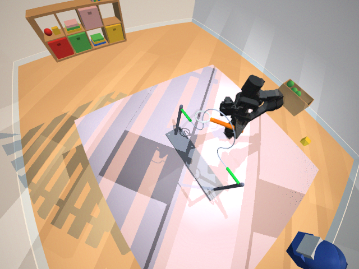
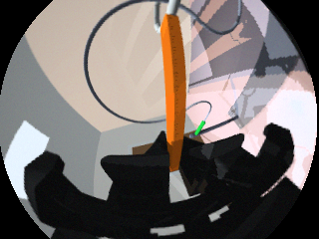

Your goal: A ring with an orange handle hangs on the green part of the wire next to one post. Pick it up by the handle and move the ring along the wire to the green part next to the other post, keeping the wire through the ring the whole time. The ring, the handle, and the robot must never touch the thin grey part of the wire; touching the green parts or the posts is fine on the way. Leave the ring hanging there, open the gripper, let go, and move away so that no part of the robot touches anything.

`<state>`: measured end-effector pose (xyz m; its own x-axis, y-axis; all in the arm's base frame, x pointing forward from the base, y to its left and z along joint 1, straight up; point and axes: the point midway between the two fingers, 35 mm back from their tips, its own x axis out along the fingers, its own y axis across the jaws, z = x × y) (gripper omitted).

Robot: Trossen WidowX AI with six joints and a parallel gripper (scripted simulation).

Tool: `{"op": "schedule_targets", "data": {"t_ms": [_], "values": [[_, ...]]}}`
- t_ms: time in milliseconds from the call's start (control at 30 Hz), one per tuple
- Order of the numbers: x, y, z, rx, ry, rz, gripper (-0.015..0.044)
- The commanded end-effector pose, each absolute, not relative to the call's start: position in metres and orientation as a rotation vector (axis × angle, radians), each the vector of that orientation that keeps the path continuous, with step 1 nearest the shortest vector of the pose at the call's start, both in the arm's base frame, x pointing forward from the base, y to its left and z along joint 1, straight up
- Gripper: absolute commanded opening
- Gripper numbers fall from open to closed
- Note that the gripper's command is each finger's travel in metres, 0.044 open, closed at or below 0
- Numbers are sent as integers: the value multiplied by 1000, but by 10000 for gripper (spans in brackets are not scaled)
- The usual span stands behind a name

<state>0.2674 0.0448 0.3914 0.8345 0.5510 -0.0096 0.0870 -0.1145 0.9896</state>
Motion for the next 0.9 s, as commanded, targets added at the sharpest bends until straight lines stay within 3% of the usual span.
{"op": "schedule_targets", "data": {"t_ms": [0, 867], "values": [[267, 46, 392, 1607, 511, 412, -150], [267, 45, 377, 1266, 555, 288, -150]]}}
